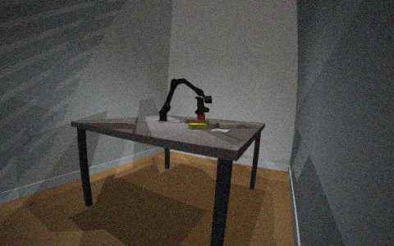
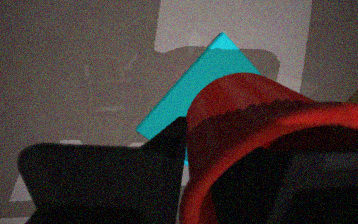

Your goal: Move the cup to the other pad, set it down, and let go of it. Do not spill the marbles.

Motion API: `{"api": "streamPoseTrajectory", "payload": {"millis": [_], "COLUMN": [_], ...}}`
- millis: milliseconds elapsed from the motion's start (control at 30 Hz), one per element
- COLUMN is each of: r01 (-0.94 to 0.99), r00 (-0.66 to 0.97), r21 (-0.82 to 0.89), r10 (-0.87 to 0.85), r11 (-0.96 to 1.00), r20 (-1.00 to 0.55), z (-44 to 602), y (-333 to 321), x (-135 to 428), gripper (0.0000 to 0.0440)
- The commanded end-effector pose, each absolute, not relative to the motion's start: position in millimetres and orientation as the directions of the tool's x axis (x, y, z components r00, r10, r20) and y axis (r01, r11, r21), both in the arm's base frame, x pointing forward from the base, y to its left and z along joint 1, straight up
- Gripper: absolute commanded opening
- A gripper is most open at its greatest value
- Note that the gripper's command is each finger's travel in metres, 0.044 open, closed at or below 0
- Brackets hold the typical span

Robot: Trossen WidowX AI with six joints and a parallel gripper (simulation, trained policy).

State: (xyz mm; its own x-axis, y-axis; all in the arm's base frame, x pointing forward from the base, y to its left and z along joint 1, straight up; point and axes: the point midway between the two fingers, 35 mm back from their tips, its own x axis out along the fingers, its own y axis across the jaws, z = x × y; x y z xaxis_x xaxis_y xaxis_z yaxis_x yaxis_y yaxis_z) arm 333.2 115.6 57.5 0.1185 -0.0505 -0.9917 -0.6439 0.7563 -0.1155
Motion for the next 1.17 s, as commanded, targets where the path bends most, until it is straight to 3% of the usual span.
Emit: {"api": "streamPoseTrajectory", "payload": {"millis": [0,133,1000,1133], "r01": [-0.631,-0.619,-0.583,-0.573], "r00": [0.132,0.162,0.284,0.316], "r21": [-0.117,-0.117,-0.091,-0.098], "r10": [-0.043,-0.02,0.098,0.109], "r11": [0.767,0.776,0.807,0.814], "r20": [-0.99,-0.987,-0.954,-0.943], "z": [59,67,125,138], "y": [115,116,110,108], "x": [335,339,324,325], "gripper": [0.0061,0.01,0.021,0.0256]}}
